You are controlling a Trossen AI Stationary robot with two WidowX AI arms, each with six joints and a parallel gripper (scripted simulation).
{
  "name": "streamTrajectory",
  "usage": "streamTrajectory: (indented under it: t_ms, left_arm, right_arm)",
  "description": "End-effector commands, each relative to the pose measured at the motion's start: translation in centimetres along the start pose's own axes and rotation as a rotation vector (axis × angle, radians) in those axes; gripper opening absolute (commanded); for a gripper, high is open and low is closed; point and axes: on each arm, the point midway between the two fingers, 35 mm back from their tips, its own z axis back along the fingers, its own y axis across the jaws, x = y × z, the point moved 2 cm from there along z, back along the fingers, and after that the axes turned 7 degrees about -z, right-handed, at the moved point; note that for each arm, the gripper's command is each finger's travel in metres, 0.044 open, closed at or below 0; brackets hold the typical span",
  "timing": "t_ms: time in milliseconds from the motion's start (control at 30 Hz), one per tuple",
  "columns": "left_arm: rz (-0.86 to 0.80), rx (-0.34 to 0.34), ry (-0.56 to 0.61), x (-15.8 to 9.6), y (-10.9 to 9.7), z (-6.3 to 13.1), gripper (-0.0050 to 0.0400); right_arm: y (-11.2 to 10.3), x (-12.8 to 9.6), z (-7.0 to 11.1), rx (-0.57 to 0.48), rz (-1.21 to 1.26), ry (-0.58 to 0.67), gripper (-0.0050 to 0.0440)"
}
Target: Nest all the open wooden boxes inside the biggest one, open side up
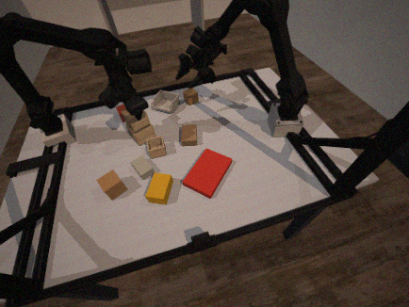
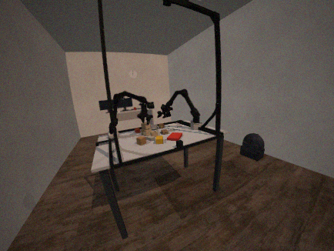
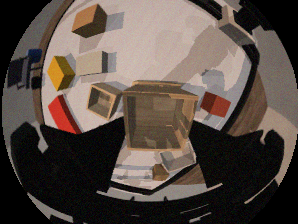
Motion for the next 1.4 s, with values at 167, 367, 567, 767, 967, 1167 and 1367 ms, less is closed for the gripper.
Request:
streamTrajectory:
  t_ms: [167,367,567,767,967,1167,1367]
  left_arm:
    - [0.005,-0.002,-0.002,0.1,-0.1,-0.4,0.0000]
    - [0.005,-0.002,-0.002,0.0,-0.1,-0.5,0.0000]
    - [0.005,-0.002,-0.002,0.0,-0.1,-0.7,0.0000]
    - [0.005,-0.002,-0.002,0.0,0.0,-0.9,0.0000]
    - [0.005,-0.002,-0.002,0.0,0.0,-1.1,0.0000]
    - [0.005,-0.002,-0.002,0.1,-0.1,-1.3,0.0000]
    - [0.005,-0.002,-0.002,0.2,-0.1,-1.3,0.0000]
  right_arm:
    - [0.0,0.1,0.0,0.001,0.008,-0.005,0.0400]
    - [0.0,0.1,0.0,0.001,0.008,-0.005,0.0400]
    - [0.0,0.1,0.0,0.001,0.008,-0.005,0.0400]
    - [0.0,0.1,0.0,0.001,0.008,-0.005,0.0400]
    - [0.0,0.1,0.0,0.001,0.008,-0.005,0.0400]
    - [0.0,0.1,0.0,0.001,0.008,-0.005,0.0400]
    - [0.0,0.1,0.0,0.001,0.008,-0.005,0.0400]
